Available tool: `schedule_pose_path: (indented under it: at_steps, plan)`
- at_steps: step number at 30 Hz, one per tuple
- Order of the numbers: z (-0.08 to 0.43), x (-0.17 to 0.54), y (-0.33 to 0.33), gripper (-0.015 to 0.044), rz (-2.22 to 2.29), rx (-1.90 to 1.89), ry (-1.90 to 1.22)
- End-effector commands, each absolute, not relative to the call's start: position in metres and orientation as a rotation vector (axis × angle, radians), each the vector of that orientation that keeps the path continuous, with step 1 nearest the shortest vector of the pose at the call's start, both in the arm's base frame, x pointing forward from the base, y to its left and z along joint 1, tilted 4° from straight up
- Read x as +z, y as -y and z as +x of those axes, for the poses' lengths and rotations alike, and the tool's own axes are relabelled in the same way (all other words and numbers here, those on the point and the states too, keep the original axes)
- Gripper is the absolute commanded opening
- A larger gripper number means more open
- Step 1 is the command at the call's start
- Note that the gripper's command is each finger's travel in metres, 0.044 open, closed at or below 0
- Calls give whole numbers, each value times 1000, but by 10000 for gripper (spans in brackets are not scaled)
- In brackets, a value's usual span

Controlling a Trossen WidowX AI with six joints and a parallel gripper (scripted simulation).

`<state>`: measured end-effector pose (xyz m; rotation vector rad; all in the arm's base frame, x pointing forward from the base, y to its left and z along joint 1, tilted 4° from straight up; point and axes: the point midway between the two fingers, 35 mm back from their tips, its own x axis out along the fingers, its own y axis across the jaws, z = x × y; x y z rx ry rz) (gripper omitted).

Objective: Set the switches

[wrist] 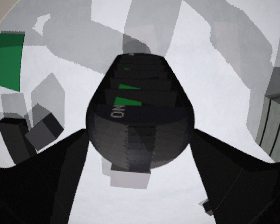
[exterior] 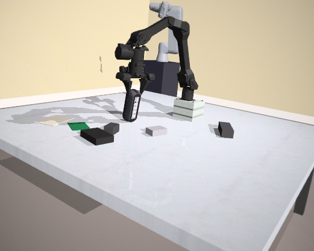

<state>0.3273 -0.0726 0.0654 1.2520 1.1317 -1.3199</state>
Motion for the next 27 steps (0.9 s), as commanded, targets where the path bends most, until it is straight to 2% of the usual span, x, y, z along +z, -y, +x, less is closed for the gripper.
schedule_pose_path:
  at_steps: [1, 27]
  plan:
    - [326, 61, 68, 338, 1254, -1325, -1139]
    - [328, 54, 48, 338, 1256, -1324, -1141]
